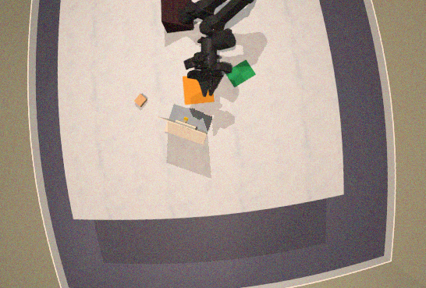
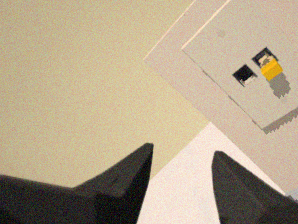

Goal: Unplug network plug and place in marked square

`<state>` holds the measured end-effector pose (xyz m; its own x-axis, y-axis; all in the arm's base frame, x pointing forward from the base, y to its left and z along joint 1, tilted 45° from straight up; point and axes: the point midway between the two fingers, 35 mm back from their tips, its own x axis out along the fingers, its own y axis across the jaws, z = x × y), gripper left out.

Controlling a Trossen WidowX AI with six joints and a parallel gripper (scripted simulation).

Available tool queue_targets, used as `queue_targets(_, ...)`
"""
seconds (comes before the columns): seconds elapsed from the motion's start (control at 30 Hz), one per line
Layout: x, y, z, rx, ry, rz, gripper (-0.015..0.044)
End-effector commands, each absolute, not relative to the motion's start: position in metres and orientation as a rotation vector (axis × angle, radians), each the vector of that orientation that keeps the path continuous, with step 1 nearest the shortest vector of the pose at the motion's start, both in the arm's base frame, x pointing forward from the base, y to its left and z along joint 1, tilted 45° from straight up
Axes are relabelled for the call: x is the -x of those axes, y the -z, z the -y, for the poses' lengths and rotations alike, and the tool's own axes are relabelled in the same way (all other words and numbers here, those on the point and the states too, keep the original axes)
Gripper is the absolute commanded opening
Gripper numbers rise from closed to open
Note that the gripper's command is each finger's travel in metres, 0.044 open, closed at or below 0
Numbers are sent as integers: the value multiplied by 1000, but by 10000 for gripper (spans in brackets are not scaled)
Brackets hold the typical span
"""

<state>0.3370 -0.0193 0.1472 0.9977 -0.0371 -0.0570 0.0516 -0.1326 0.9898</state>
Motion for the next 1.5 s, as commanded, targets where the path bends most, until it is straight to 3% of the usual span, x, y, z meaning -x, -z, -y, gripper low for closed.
queue_targets(0.0,-331,-135,21,-1840,90,-12,156)
queue_targets(0.47,-305,-103,26,-2322,147,15,156)
queue_targets(0.7,-304,-102,26,-2345,150,17,156)
queue_targets(1.47,-361,-85,41,-2344,146,19,156)
